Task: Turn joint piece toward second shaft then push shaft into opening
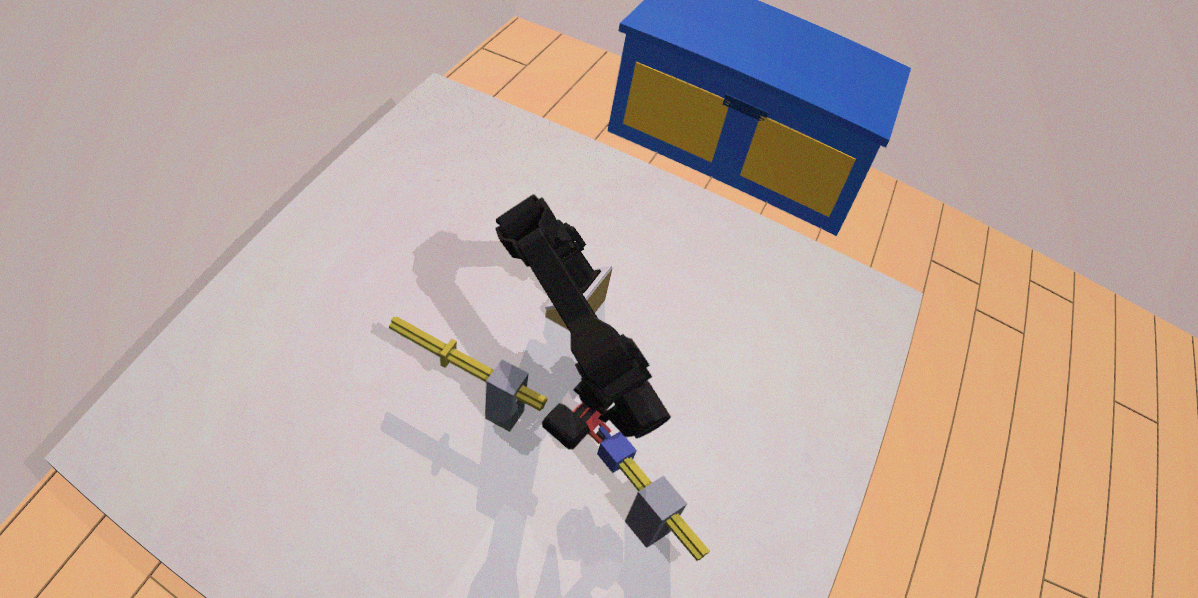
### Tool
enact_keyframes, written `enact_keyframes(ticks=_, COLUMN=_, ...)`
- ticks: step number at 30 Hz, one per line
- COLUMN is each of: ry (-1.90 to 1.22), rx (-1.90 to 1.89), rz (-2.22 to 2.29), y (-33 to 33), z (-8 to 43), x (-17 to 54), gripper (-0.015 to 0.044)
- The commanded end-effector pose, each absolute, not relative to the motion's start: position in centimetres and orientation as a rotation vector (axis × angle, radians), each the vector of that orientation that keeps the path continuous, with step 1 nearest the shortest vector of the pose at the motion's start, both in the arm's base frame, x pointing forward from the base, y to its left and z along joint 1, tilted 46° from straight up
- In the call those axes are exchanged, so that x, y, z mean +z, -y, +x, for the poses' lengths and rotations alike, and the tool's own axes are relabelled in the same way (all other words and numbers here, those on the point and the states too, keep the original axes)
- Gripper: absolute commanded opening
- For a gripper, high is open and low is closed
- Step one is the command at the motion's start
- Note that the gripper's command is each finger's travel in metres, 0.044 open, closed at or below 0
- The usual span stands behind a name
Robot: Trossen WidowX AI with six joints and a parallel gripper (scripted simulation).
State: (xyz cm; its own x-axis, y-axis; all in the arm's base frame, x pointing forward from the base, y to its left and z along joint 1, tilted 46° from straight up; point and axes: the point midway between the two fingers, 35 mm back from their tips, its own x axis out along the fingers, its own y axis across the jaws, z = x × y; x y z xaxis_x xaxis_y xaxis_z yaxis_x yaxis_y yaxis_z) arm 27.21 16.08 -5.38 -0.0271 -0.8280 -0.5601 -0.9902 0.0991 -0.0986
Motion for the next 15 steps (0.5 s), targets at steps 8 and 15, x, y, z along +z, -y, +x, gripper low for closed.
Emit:
enact_keyframes(ticks=8, ry=-1.629, rx=0.452, rz=-1.618, y=-23.2, z=26.9, x=2.4, gripper=0.044)
enact_keyframes(ticks=15, ry=-1.567, rx=0.463, rz=-1.574, y=-24.5, z=26.4, x=4.8, gripper=0.044)
